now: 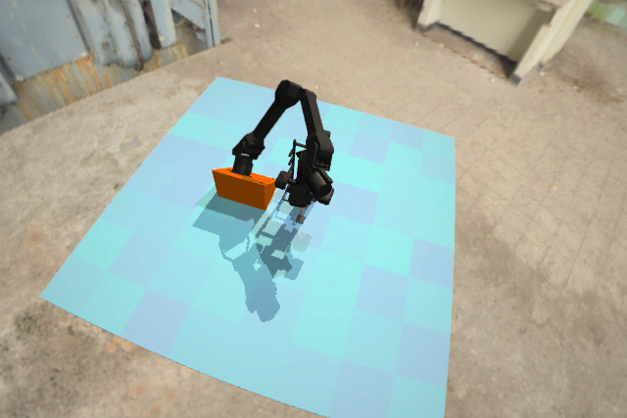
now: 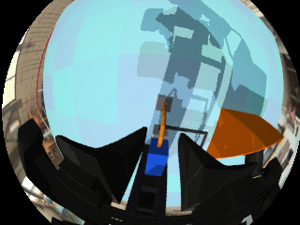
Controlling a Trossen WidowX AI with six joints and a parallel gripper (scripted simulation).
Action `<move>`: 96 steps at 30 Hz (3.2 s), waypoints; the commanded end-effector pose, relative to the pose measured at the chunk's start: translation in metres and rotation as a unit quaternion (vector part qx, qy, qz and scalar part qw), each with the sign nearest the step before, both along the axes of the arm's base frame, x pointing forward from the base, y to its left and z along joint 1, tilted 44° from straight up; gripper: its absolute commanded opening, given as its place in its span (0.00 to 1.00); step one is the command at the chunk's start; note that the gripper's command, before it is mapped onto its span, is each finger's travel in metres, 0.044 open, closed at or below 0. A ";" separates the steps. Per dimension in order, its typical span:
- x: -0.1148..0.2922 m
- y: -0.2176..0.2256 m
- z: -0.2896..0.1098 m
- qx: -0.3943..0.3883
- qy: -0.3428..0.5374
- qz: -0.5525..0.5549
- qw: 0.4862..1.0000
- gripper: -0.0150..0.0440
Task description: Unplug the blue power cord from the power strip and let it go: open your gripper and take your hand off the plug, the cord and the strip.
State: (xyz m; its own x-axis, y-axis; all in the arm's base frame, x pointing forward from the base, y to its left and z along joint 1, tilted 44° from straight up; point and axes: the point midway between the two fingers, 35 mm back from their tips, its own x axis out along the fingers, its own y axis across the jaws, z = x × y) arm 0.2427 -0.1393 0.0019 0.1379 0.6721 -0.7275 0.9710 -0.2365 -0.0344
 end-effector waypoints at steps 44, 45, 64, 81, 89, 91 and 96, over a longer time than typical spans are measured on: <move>0.009 0.036 0.021 0.001 -0.005 0.006 1.000 0.35; 0.009 0.036 0.021 0.001 -0.005 0.006 1.000 0.34; 0.008 0.024 0.011 0.000 -0.005 0.005 1.000 0.25; 0.002 0.003 -0.005 0.000 -0.005 0.003 1.000 0.25; -0.002 -0.007 -0.013 0.000 -0.005 0.003 1.000 0.25; -0.003 -0.010 -0.015 0.000 -0.005 0.003 1.000 0.25; -0.001 -0.003 -0.014 0.002 -0.005 0.002 1.000 0.43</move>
